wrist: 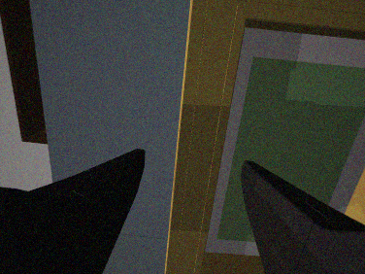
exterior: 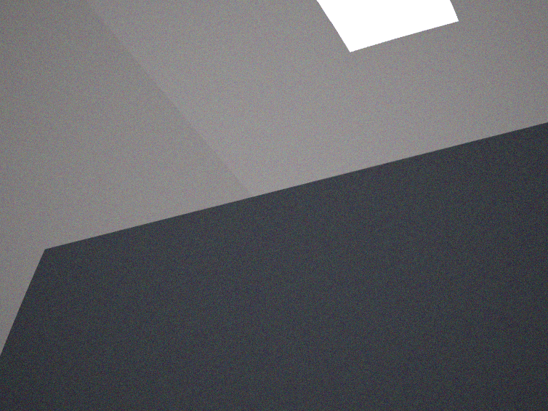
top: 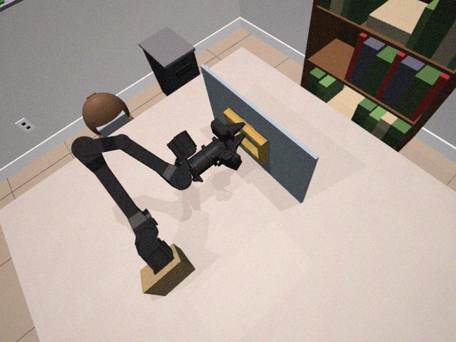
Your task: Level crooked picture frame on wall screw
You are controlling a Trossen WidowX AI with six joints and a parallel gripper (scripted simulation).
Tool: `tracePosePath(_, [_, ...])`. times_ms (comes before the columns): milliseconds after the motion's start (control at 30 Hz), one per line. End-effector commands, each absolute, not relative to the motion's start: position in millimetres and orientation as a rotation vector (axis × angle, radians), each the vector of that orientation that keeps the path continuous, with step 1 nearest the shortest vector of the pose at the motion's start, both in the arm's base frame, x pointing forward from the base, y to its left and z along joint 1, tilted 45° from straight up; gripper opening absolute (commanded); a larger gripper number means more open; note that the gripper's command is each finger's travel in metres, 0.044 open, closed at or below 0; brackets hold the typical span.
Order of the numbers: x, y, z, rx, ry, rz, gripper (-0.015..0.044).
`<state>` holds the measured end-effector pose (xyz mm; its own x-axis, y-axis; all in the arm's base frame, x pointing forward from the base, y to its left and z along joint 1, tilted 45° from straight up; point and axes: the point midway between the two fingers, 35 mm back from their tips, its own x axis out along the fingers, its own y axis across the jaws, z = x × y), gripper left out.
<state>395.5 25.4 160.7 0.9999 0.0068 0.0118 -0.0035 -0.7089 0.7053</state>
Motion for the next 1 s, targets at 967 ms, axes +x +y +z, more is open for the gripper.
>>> tracePosePath(967, [257, 2, 191, 2.514, 0.030, -0.028, 0.0260])
